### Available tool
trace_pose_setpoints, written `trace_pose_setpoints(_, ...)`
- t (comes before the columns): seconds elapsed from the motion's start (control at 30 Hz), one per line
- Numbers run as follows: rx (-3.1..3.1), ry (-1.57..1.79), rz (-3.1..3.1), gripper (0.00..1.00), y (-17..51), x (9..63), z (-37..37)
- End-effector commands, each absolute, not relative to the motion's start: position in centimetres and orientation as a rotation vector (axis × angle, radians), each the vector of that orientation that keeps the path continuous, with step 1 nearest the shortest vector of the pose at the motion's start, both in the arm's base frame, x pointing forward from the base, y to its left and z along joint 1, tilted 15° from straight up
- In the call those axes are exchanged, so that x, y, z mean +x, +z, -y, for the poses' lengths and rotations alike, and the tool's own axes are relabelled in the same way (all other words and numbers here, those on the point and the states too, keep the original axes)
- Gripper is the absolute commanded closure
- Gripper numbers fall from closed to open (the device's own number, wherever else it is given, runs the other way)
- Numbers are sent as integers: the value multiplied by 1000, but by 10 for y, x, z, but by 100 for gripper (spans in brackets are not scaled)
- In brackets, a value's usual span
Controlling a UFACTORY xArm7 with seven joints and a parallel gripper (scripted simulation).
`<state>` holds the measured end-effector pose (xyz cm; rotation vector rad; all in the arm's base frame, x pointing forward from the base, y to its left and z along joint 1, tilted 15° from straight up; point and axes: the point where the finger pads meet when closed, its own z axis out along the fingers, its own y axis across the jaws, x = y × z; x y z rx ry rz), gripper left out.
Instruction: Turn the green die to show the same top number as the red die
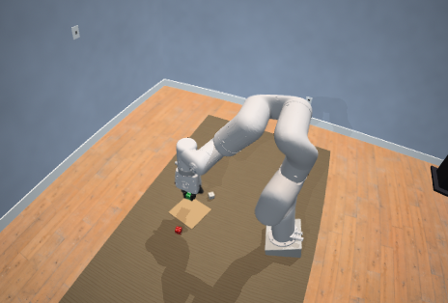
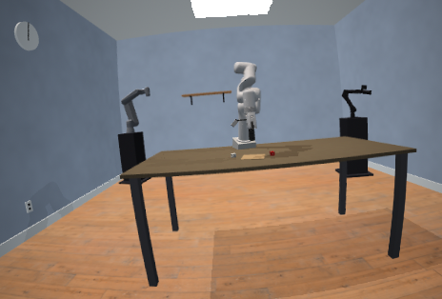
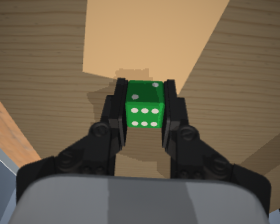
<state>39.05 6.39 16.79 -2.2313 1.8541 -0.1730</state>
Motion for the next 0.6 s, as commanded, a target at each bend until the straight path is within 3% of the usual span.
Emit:
trace_pose_setpoints(0.0, -2228, -177, -1854, 79, 169, 392, -64)
trace_pose_setpoints(0.57, -2228, -177, -1854, 79, 132, 401, -68)
